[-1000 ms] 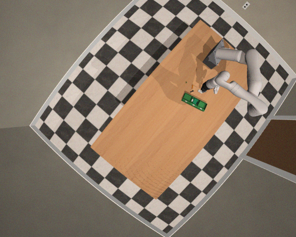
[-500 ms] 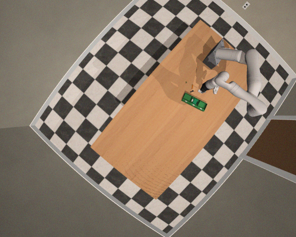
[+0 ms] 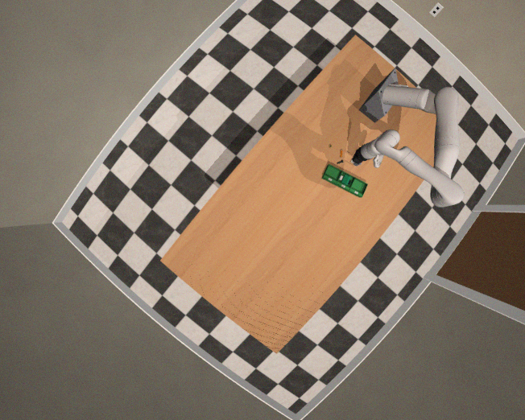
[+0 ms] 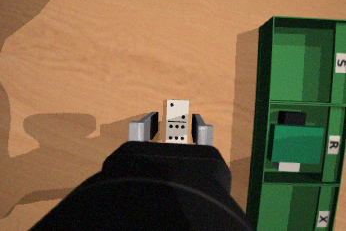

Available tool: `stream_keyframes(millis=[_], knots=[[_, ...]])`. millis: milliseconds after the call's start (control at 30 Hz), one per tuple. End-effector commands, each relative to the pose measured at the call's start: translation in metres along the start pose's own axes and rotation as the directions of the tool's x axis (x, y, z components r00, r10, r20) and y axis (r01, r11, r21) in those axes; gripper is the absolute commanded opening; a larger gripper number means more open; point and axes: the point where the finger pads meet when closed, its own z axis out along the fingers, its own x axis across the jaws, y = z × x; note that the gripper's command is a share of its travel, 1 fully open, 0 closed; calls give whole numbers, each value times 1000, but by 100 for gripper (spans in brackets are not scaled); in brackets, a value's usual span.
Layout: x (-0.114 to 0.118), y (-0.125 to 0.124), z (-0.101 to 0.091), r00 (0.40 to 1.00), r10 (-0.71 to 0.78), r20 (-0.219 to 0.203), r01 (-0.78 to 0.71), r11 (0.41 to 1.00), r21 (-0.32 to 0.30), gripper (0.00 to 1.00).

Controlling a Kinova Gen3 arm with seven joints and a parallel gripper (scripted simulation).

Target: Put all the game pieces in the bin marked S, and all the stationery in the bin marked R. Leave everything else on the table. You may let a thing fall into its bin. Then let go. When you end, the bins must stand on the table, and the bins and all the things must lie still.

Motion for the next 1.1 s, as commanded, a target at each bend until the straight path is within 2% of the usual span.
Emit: stream_keyframes(millis=[0, 267, 633, 1067], knots=[[-1, 1, 1, 1000, 1, 3, -1, 1000, -1, 79], [1, 1, 1, 1000, 1, 3, -1, 1000, -1, 79], [1, 1, 13, 1000, 1, 3, -1, 1000, -1, 79], [2, 1, 13, 1000, 1, 3, -1, 1000, -1, 79]])
